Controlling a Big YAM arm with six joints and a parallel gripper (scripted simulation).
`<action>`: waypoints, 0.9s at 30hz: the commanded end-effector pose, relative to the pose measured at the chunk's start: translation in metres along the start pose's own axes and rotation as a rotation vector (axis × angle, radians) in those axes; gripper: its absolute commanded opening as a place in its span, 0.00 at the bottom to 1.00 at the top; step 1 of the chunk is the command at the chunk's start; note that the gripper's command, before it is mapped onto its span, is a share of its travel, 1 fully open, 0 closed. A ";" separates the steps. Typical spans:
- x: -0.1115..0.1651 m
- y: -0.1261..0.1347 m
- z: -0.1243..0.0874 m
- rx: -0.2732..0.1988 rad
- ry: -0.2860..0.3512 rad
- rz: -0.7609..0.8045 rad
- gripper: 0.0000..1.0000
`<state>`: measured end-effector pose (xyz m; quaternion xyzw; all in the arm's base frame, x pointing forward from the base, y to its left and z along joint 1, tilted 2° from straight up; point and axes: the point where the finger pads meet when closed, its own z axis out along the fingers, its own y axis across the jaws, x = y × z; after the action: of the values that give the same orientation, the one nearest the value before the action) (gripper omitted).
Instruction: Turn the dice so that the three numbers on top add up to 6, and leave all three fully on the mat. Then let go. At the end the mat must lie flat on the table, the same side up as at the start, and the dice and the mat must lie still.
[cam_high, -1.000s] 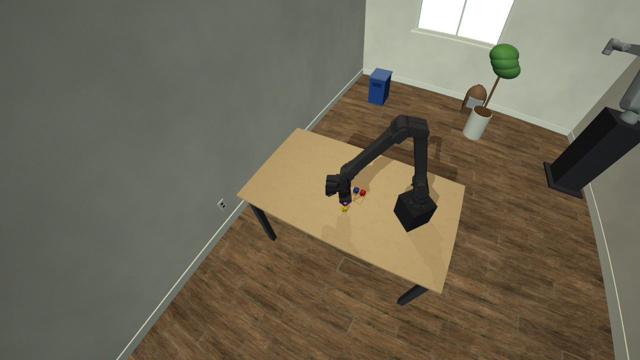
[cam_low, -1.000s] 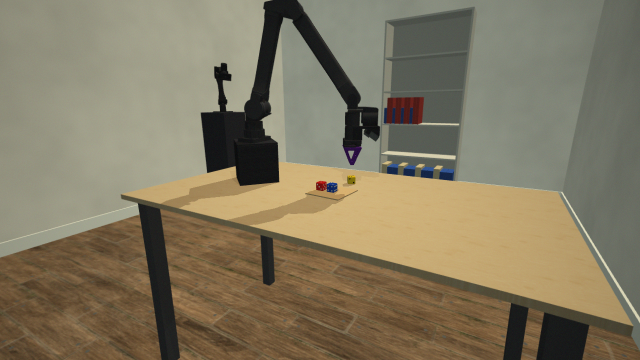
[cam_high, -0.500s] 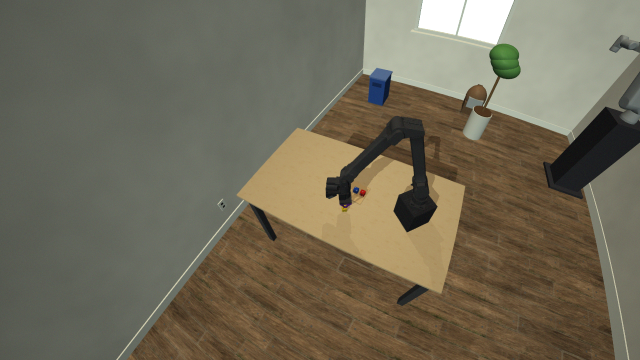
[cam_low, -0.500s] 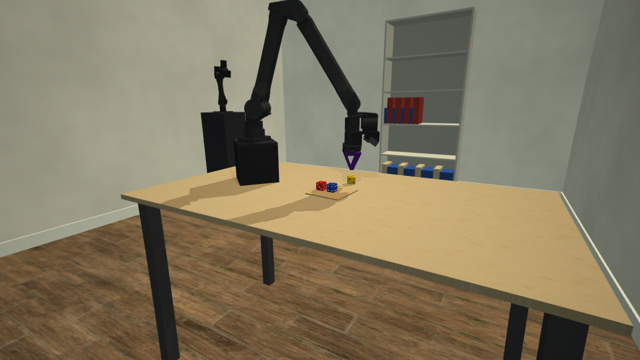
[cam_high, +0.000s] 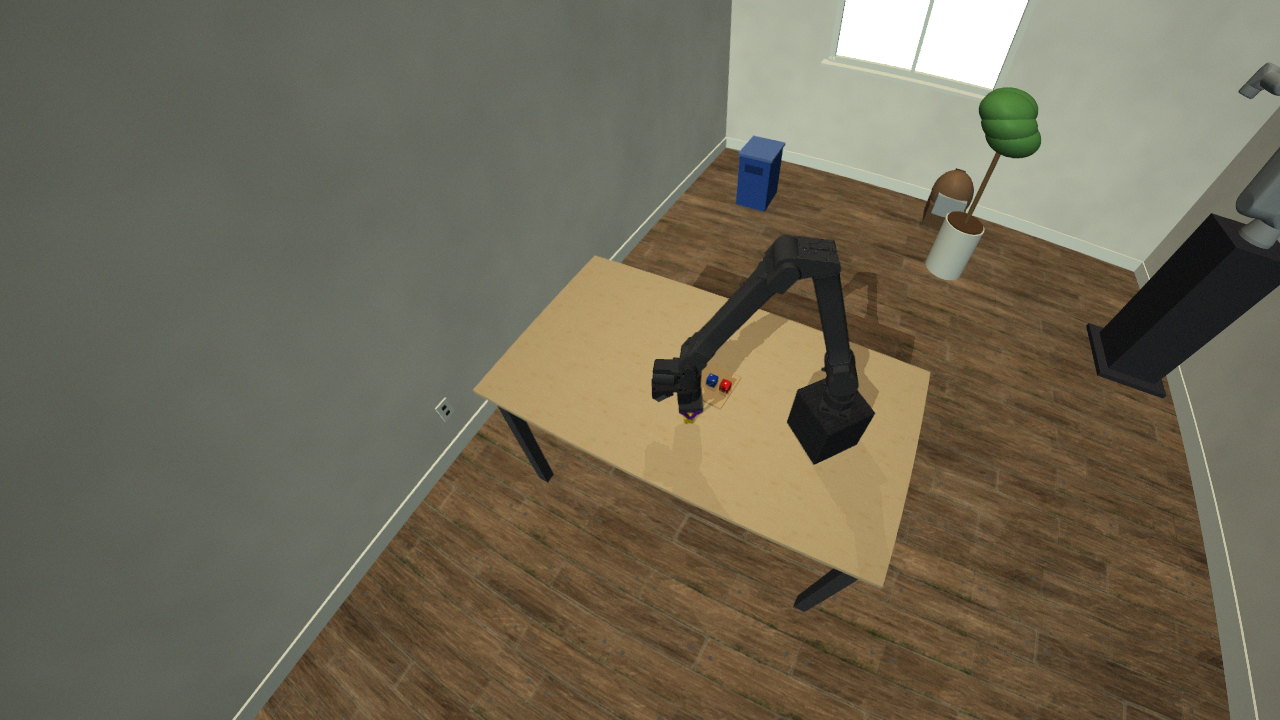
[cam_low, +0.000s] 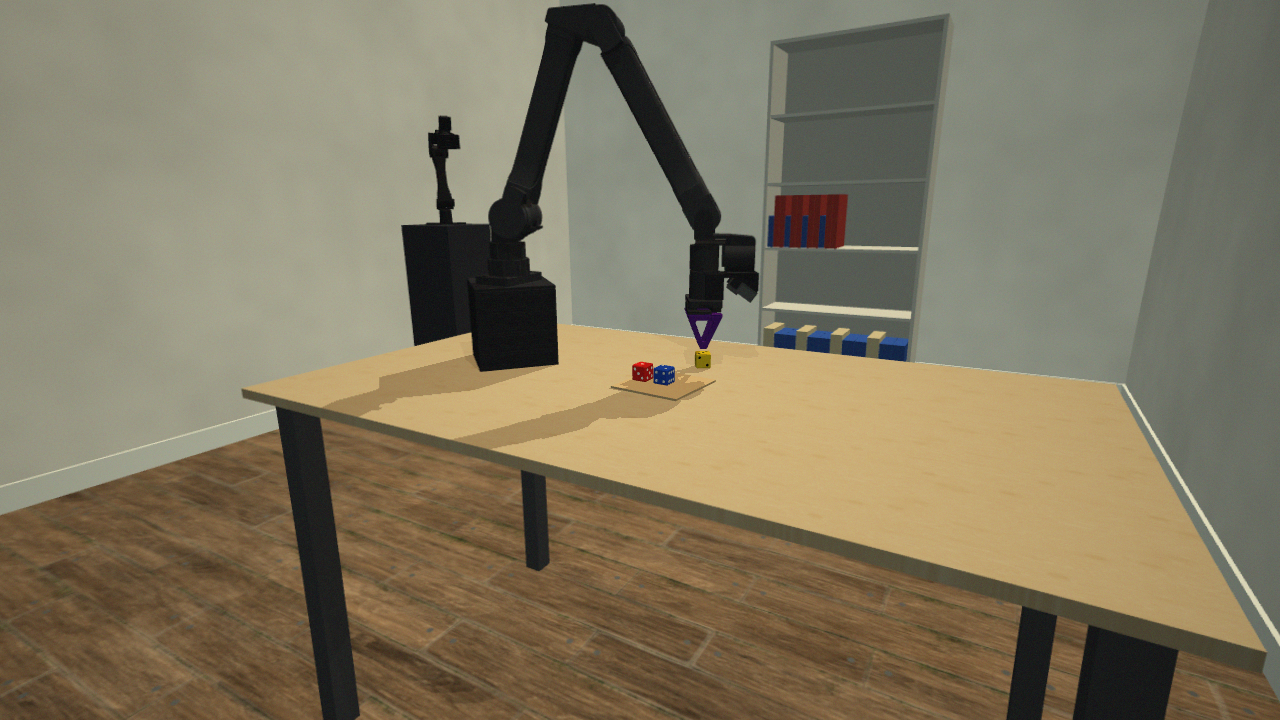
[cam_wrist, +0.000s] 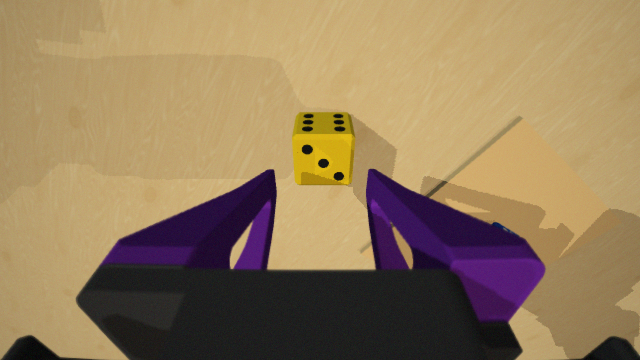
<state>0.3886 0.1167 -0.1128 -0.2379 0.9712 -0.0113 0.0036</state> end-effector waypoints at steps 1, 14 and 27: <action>-0.015 -0.006 -0.007 0.010 -0.046 0.001 0.45; -0.019 -0.007 -0.007 0.012 -0.059 0.001 0.45; -0.018 -0.007 -0.007 0.012 -0.055 0.001 0.45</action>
<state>0.3897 0.1169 -0.1177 -0.2379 0.9712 -0.0112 0.0058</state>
